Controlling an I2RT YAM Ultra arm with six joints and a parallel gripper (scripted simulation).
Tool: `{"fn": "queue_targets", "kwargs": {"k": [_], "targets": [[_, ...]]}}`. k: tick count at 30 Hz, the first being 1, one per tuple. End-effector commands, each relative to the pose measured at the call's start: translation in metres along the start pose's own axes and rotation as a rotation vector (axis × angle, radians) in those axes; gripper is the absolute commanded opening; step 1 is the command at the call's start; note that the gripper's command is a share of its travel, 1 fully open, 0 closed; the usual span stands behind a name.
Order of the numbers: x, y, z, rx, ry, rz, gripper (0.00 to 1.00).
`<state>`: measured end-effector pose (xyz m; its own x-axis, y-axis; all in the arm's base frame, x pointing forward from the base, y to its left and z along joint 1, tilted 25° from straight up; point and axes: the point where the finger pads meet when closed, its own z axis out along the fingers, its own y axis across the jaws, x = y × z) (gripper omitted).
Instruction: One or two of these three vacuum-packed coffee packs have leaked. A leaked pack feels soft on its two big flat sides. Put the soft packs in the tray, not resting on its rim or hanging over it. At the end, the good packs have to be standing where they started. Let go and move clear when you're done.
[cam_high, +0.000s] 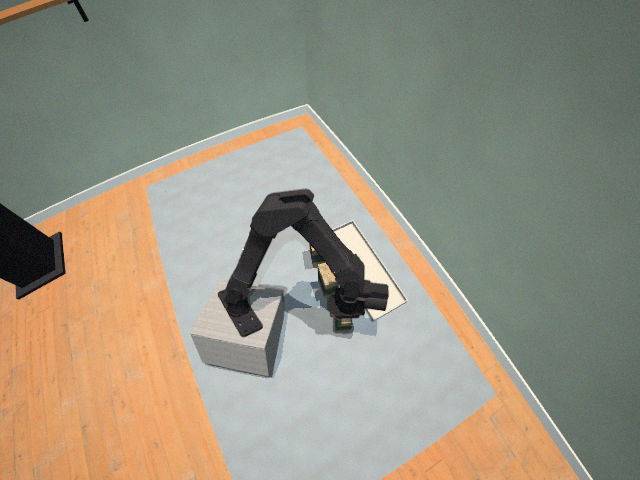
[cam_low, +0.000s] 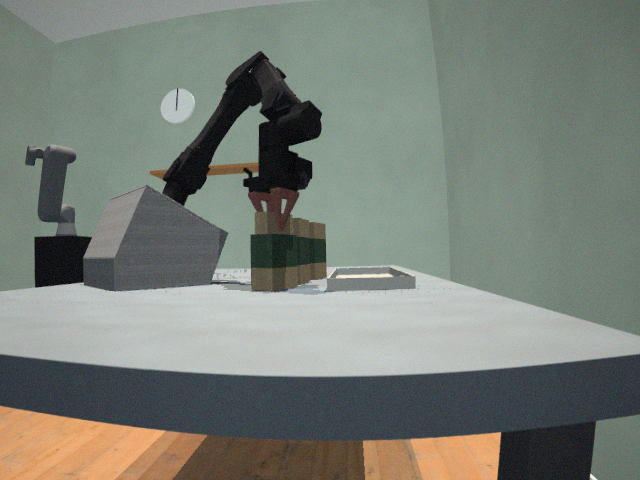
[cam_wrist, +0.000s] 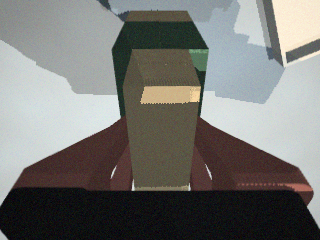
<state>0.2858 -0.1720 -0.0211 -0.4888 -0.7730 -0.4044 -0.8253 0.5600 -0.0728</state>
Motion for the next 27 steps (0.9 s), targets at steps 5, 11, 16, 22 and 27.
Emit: {"fn": "queue_targets", "kwargs": {"k": [5,11,16,22,27], "targets": [[-0.001,-0.009,-0.043,0.04,-0.005,-0.003,0.25],[-0.001,-0.009,-0.056,0.04,-0.005,-0.003,0.25],[-0.001,-0.008,-0.065,0.04,-0.004,-0.003,0.25],[-0.001,-0.008,-0.067,0.04,-0.004,-0.003,0.25],[-0.001,-0.008,-0.067,0.04,-0.004,-0.003,0.25]]}}
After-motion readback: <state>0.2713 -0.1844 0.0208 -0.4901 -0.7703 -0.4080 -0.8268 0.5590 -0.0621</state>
